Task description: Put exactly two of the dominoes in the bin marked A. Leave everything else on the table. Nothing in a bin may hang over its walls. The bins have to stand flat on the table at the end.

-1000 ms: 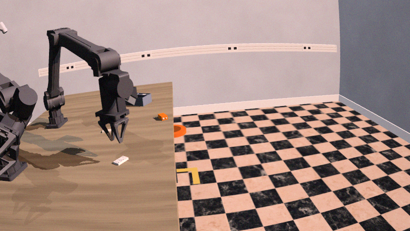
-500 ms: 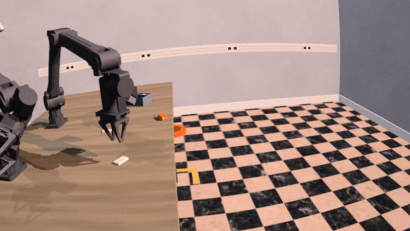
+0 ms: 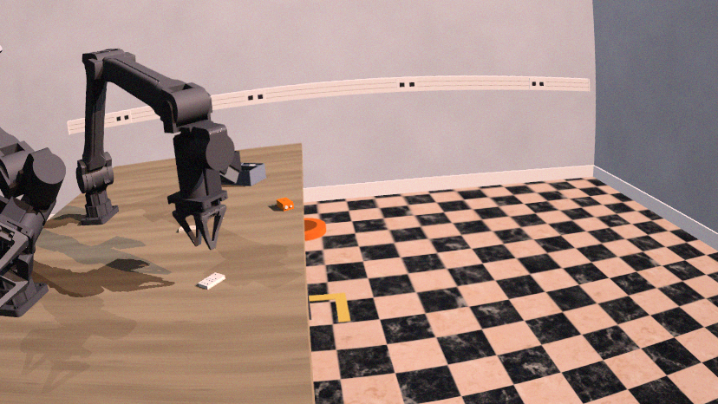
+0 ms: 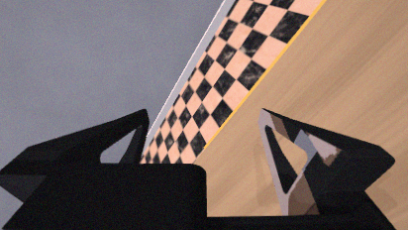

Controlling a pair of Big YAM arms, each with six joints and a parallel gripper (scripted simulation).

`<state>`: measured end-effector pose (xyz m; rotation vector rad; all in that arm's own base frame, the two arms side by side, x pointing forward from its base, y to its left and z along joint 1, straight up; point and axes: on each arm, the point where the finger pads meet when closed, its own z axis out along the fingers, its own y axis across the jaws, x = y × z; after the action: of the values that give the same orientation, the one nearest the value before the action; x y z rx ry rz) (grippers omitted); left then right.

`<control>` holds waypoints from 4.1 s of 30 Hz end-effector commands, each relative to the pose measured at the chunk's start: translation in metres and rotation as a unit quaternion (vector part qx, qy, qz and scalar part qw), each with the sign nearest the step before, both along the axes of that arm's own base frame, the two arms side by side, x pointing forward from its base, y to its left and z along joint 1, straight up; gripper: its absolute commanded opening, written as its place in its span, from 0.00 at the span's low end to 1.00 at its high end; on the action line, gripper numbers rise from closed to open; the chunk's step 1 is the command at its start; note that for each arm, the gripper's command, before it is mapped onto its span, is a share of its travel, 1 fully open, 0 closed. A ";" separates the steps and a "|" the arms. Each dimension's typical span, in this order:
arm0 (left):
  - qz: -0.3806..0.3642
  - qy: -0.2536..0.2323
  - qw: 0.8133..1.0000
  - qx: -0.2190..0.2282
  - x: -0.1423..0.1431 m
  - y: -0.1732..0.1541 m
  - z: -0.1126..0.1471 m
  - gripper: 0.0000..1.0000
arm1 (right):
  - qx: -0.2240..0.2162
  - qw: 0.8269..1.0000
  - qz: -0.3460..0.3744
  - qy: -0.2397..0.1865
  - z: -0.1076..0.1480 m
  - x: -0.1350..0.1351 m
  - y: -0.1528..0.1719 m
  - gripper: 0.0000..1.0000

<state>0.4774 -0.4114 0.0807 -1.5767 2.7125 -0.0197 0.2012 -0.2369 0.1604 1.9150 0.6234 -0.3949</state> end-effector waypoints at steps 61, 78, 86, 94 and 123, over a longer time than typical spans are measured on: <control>0.003 0.006 1.000 0.005 0.002 0.001 -0.039 0.39 | -0.002 1.000 -0.004 -0.003 0.003 0.000 -0.002 1.00; 0.003 0.006 1.000 0.006 -0.001 0.002 -0.079 0.39 | -0.002 1.000 -0.004 -0.003 0.003 0.000 -0.002 1.00; 0.003 0.006 1.000 0.006 -0.003 0.002 -0.088 0.39 | -0.002 1.000 -0.004 -0.003 0.003 0.000 -0.002 1.00; 0.003 0.006 1.000 0.006 -0.005 0.002 -0.089 0.39 | -0.002 1.000 -0.004 -0.003 0.003 0.000 -0.002 1.00; 0.002 0.006 1.000 0.006 -0.007 0.001 -0.091 0.39 | -0.002 1.000 -0.004 -0.003 0.003 0.000 -0.002 1.00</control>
<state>0.4758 -0.4104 0.0122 -1.5762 2.7099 -0.0306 0.2012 -0.2369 0.1604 1.9150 0.6234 -0.3949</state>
